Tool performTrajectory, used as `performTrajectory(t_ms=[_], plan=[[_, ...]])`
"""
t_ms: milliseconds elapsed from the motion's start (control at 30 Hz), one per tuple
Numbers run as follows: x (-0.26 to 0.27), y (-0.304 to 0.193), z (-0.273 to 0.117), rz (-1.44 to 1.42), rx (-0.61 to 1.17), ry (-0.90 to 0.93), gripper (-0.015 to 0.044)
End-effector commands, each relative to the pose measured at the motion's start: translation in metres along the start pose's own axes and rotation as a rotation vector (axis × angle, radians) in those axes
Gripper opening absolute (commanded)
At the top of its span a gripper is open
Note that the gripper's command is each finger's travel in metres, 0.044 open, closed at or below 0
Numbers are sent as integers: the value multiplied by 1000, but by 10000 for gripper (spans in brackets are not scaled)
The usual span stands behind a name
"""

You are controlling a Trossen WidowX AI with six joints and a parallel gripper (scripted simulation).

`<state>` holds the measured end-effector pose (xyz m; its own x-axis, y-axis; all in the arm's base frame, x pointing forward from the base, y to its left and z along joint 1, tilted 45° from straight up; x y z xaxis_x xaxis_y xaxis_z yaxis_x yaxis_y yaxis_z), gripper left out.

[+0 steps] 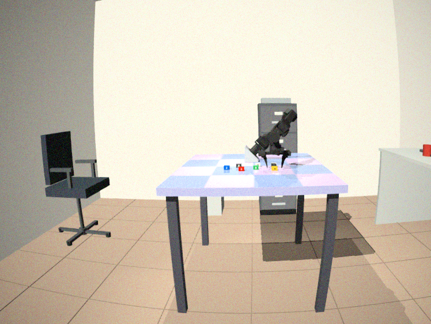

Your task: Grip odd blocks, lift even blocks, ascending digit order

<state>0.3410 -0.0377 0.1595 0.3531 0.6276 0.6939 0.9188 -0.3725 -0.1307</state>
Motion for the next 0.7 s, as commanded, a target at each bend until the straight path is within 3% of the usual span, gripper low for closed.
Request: performTrajectory(t_ms=[0, 67, 200, 267, 433, 533, 667], plan=[[0, 0, -10, 2, 4, 2, 400], [0, 0, -32, 2, 4, 2, 400], [0, 0, -35, 2, 4, 2, 400], [0, 1, -43, 3, 4, 0, 347], [0, 2, -106, 4, 4, -3, 216], [0, 1, -115, 4, 5, -2, 137], [0, 1, -115, 4, 5, -2, 120]])
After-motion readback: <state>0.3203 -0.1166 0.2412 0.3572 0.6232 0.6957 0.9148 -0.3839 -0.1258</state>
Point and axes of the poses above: the point midway between the two fingers, 35 mm back from their tips, its own z axis out along the fingers, its own x axis across the jaws, y = z × x, the point moved 9 cm from there along -z, back along the fingers, and after that the axes turned 15 degrees about z, right-handed, at the moved point
